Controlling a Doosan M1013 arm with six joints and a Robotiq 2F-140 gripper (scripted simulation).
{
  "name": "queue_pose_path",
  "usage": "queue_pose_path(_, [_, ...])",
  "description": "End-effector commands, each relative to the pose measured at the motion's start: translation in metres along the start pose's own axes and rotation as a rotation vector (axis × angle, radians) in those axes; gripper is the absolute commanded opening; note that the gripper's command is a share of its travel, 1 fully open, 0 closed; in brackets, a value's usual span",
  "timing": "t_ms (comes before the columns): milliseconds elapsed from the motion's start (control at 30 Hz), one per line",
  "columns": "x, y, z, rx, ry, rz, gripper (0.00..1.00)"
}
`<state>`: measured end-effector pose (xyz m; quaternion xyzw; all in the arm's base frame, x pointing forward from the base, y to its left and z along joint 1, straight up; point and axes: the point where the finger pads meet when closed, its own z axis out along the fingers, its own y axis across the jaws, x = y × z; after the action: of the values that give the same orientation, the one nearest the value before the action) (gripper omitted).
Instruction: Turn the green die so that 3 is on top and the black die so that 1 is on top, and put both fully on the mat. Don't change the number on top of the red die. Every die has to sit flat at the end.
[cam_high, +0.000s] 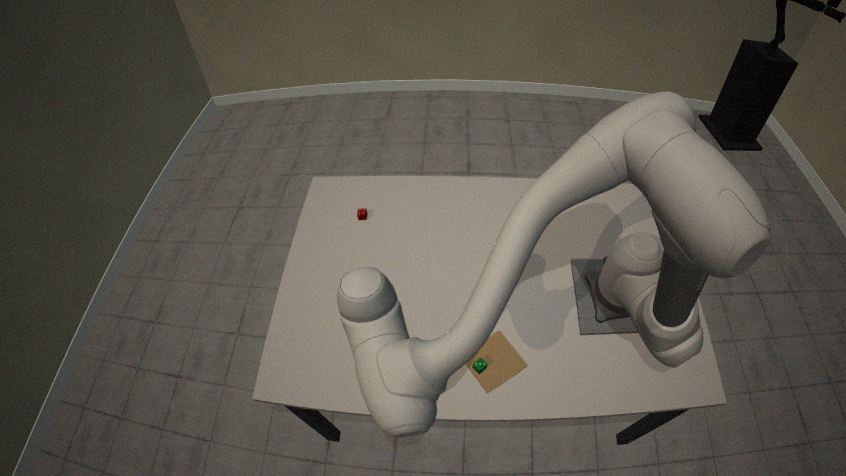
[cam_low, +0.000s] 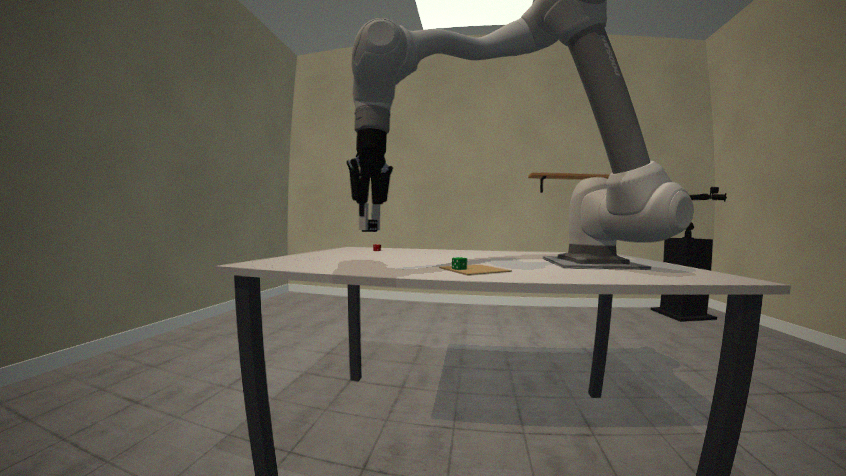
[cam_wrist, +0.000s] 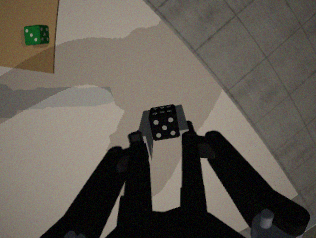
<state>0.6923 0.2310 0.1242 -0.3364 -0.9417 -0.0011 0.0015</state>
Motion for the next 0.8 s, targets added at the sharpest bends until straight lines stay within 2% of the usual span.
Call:
queue_pose_path(0, [0.0, 0.0004, 0.0004, -0.001, 0.001, -0.065, 0.24])
queue_pose_path(67, [0.0, 0.0011, 0.0016, -0.001, 0.001, -0.195, 0.24])
queue_pose_path(400, [0.0001, 0.0032, 0.005, -0.002, 0.001, -0.562, 0.24])
queue_pose_path(433, [0.0001, 0.0037, 0.0058, -0.002, 0.001, -0.642, 0.24])
queue_pose_path(533, [0.0001, 0.0038, 0.006, -0.002, 0.001, -0.665, 0.24])
queue_pose_path(600, [0.0001, 0.0047, 0.0074, -0.002, 0.001, -0.822, 0.24])
queue_pose_path(767, [0.0001, 0.0055, 0.0088, -0.002, 0.001, -0.971, 0.24])
